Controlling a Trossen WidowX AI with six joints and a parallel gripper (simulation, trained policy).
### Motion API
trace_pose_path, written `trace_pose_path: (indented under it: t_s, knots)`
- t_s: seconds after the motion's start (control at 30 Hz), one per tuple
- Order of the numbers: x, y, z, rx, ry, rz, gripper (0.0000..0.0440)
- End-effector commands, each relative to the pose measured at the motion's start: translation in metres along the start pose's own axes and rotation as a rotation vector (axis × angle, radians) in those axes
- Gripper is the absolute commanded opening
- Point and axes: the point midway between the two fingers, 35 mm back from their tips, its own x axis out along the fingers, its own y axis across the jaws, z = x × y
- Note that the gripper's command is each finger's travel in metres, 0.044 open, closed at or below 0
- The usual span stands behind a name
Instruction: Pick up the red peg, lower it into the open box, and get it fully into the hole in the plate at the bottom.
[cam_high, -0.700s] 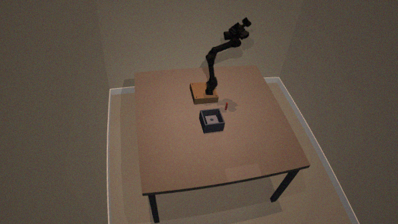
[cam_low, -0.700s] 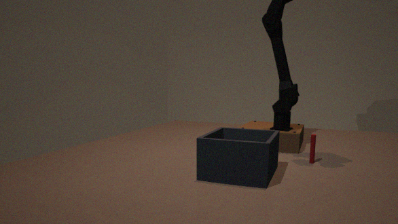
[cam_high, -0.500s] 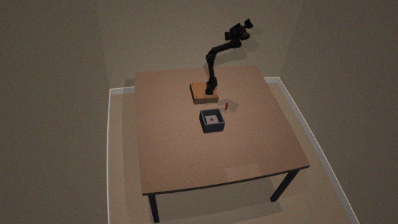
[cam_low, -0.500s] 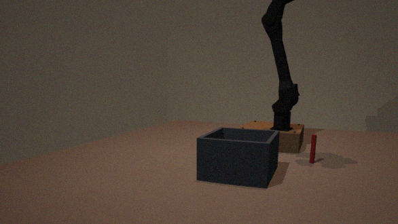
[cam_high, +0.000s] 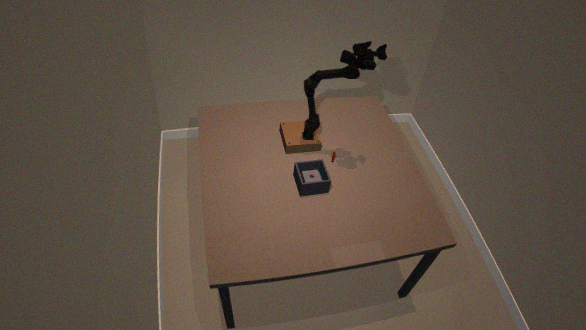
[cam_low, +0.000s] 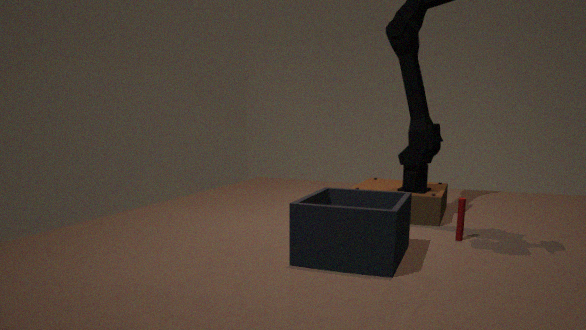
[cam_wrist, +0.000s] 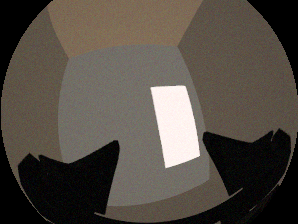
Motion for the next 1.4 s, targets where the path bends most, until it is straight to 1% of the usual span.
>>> trace_pose_path:
  t_s: [0.0, 0.37, 0.73, 1.07, 1.37]
  knots:
    - [-0.005, -0.023, 0.02, -0.118, -0.022, -0.074, 0.044]
    - [-0.023, -0.069, 0.084, -0.431, -0.091, -0.279, 0.044]
    - [-0.054, -0.1, 0.156, -0.724, -0.159, -0.511, 0.044]
    - [-0.097, -0.115, 0.227, -0.95, -0.227, -0.762, 0.044]
    - [-0.152, -0.115, 0.289, -1.095, -0.303, -1.028, 0.044]
